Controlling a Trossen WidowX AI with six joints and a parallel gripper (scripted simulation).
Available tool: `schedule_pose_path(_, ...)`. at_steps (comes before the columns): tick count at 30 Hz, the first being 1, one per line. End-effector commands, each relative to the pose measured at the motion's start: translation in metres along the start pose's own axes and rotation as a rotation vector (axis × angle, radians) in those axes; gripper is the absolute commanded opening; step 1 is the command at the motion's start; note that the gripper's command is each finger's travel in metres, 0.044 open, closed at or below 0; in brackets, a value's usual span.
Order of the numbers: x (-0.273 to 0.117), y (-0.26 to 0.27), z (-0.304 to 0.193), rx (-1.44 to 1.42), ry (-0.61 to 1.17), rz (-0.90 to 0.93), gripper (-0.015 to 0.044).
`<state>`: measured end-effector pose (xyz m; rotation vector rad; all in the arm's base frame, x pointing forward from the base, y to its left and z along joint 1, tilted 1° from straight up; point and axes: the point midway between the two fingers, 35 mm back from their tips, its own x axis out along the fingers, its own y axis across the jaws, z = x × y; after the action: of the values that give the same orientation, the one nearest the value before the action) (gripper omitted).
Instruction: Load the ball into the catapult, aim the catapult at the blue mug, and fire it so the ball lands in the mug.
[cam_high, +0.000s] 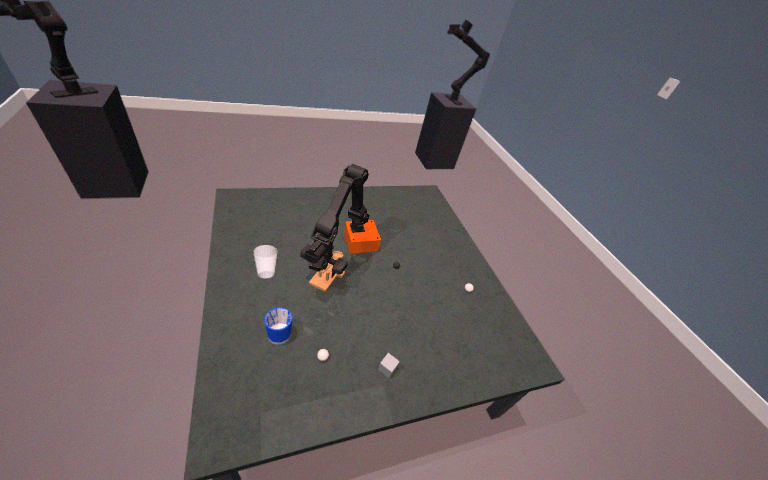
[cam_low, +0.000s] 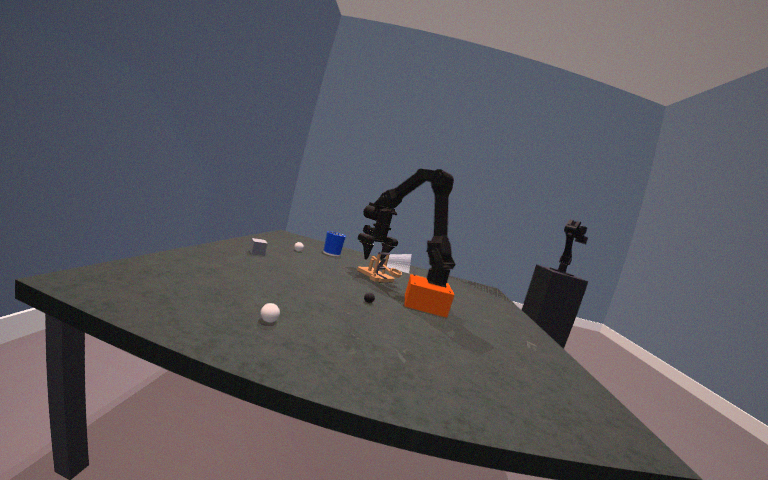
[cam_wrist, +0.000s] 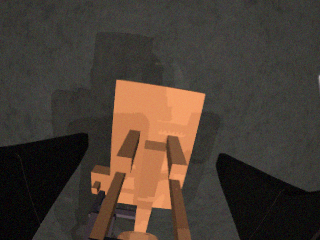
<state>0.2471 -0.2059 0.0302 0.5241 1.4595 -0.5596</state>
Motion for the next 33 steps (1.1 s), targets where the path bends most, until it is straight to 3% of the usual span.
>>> schedule_pose_path(1, 0.009, 0.0, -0.001, -0.003, 0.007, 0.003, 0.044)
schedule_pose_path(19, 0.033, 0.0, -0.003, -0.003, 0.008, 0.003, 0.044)
schedule_pose_path(31, 0.029, 0.0, -0.002, 0.0, 0.003, 0.0, 0.0125)
schedule_pose_path(33, 0.029, 0.0, -0.002, 0.0, 0.003, 0.0, 0.0112)
